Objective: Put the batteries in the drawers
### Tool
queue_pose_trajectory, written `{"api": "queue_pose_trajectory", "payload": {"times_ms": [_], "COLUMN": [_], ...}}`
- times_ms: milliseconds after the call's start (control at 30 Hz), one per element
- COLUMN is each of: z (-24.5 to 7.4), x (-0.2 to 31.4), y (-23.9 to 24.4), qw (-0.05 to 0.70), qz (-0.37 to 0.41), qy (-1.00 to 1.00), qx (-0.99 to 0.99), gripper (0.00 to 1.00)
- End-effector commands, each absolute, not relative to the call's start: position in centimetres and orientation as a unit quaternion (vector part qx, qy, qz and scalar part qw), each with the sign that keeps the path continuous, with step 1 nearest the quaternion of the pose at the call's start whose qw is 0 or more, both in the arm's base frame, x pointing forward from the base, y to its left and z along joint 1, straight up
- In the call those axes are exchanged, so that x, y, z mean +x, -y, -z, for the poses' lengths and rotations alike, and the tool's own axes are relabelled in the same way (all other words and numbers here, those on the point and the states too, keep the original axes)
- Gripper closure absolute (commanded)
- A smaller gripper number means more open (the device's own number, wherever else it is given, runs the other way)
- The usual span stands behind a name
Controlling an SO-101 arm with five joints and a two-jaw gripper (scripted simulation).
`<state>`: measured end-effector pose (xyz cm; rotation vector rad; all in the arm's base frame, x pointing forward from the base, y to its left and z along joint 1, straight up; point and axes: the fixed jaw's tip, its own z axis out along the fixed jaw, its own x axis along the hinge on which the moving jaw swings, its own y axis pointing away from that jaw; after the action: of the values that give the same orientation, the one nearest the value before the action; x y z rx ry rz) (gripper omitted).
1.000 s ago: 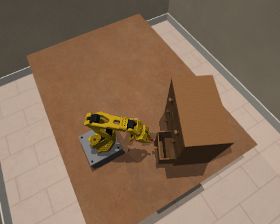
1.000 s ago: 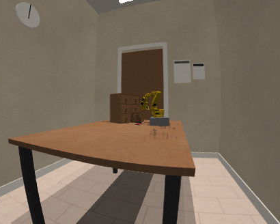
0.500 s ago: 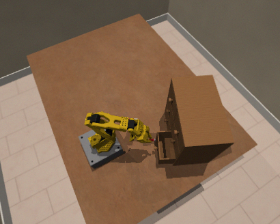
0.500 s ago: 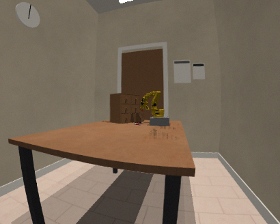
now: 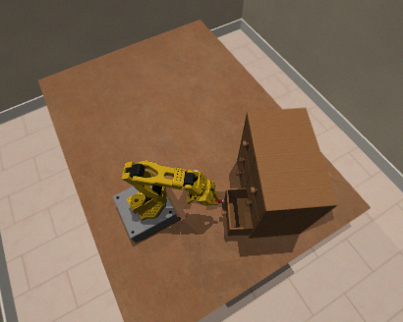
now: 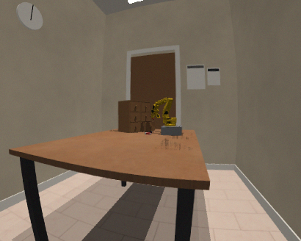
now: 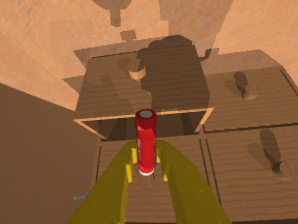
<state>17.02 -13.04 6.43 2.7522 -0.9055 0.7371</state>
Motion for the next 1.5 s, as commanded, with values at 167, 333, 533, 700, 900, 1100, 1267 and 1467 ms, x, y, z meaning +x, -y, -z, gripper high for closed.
{"api": "queue_pose_trajectory", "payload": {"times_ms": [167,333,533,700,900,1100,1267,1467], "z": [-6.5,-6.5,-6.4,-6.7,-6.2,-5.7,-5.7,-5.7], "x": [17.0,17.0,16.9,19.1,21.7,22.9,22.9,22.9], "y": [13.1,13.0,13.0,14.5,16.4,17.3,17.3,17.3], "qw": [0.078,0.078,0.078,0.078,0.078,0.078,0.078,0.078], "qz": [-0.249,-0.249,-0.249,-0.249,-0.249,-0.249,-0.249,-0.249], "qy": [0.3,0.298,0.298,0.298,0.298,0.298,0.298,0.298], "qx": [0.918,0.918,0.918,0.918,0.918,0.918,0.918,0.918], "gripper": [1.0,1.0,1.0,1.0,1.0,1.0,1.0,1.0]}}
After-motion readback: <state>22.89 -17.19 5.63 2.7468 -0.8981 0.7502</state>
